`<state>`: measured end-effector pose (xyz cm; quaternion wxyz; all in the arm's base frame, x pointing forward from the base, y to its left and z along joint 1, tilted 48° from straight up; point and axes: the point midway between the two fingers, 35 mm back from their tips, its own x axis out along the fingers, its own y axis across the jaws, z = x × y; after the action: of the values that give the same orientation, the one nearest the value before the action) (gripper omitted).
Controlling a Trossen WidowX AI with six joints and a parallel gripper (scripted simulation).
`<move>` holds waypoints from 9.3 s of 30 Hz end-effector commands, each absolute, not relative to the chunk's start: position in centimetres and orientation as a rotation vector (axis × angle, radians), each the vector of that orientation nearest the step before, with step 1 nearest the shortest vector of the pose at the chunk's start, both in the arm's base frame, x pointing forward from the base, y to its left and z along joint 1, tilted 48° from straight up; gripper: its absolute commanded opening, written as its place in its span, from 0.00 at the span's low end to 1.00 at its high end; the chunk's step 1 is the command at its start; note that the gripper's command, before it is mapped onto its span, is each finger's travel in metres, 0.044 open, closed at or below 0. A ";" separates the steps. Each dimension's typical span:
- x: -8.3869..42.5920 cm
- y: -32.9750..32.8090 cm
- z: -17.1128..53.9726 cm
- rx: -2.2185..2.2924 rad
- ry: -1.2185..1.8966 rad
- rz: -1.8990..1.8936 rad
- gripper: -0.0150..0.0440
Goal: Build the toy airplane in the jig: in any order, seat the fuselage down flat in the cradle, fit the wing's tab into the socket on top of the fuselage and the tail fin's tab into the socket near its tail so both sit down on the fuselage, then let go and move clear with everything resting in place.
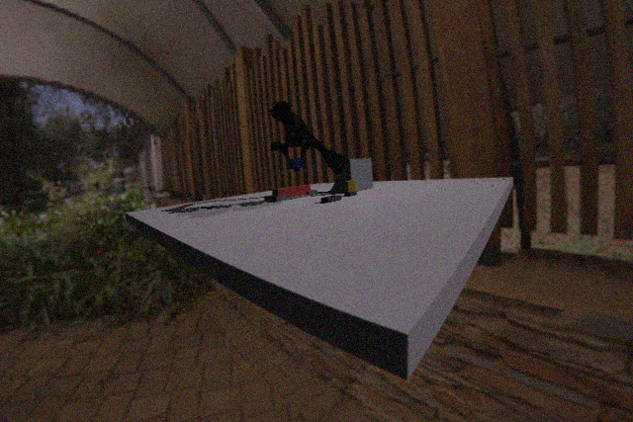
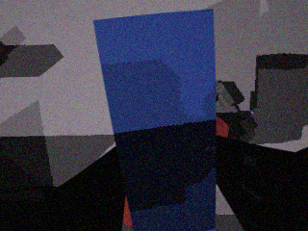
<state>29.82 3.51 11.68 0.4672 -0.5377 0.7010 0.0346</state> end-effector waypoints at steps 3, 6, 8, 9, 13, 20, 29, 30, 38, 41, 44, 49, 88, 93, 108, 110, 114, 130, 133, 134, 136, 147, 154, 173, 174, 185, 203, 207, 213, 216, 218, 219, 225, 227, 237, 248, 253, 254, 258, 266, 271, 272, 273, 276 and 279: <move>28.8 2.0 12.5 -1.397 1.737 0.169 0.25; 28.3 1.3 12.9 -1.433 1.744 0.211 0.25; 28.0 0.8 13.2 -1.457 1.747 0.239 0.25; 27.8 0.6 13.3 -1.468 1.748 0.253 0.25; 27.2 -0.2 13.7 -1.514 1.753 0.308 0.25; 25.9 -1.6 14.4 -1.595 1.761 0.406 0.25; 24.0 -3.5 15.1 -1.695 1.778 0.536 0.25; 23.8 -3.7 15.1 -1.705 1.780 0.551 0.25; 23.2 -4.2 15.3 -1.731 1.785 0.588 0.43; 23.2 -4.2 15.3 -1.731 1.785 0.588 0.57; 23.2 -4.2 15.3 -1.731 1.785 0.588 0.58; 23.2 -4.2 15.3 -1.731 1.785 0.588 0.58; 23.4 -7.1 12.8 -1.725 1.782 0.582 0.55; 23.4 -7.1 12.8 -1.725 1.782 0.582 0.39; 23.4 -7.1 12.8 -1.725 1.782 0.582 0.88; 23.4 -7.1 12.8 -1.725 1.782 0.582 0.97; 23.4 -7.1 12.8 -1.725 1.782 0.582 1.00; 23.4 -0.7 18.4 -1.841 1.675 0.689 1.00; 23.4 -0.8 18.4 -1.797 1.679 0.629 1.00; 23.4 -0.8 18.4 -1.741 1.681 0.554 1.00; 23.4 -0.8 18.4 -1.600 1.677 0.376 1.00; 23.4 -1.0 18.3 -0.778 1.462 -0.483 1.00; 23.4 -1.0 18.2 -0.509 1.336 -0.711 1.00; 24.4 2.4 15.4 -0.497 1.353 -0.691 1.00; 24.6 3.8 14.2 -0.494 1.360 -0.686 1.00; 19.9 16.1 0.1 -0.511 1.399 -0.738 1.00; 19.2 12.4 -5.0 -0.517 1.396 -0.750 1.00; 19.2 11.4 -5.9 -0.517 1.396 -0.751 1.00; 19.2 11.1 -6.2 -0.517 1.395 -0.751 1.00; 19.3 10.7 -6.6 -0.517 1.395 -0.750 1.00; 19.3 10.5 -6.8 -0.517 1.395 -0.750 1.00; 19.3 10.4 -6.9 -0.517 1.395 -0.750 1.00; 19.3 9.7 -7.6 -0.517 1.395 -0.750 1.00; 19.3 9.4 -7.8 -0.517 1.395 -0.751 1.00; 19.3 8.2 -8.9 -0.517 1.394 -0.751 1.00; 19.3 7.5 -9.4 -0.518 1.394 -0.752 0.82; 19.3 7.5 -9.4 -0.518 1.394 -0.752 0.60; 19.3 7.5 -9.4 -0.518 1.394 -0.752 0.56; 19.3 7.5 -9.4 -0.518 1.394 -0.752 0.38; 19.3 7.5 -9.4 -0.518 1.394 -0.752 0.25; 19.7 8.5 -9.1 -0.492 1.382 -0.723 0.25; 19.8 8.7 -9.1 -0.485 1.379 -0.715 0.25; 20.0 9.0 -9.0 -0.478 1.375 -0.707 0.25; 20.3 9.8 -8.7 -0.459 1.367 -0.685 0.25; 20.3 10.3 -8.3 -0.462 1.370 -0.687 0.25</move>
<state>20.11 9.44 -8.69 0.6937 -0.2106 0.6134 -0.3133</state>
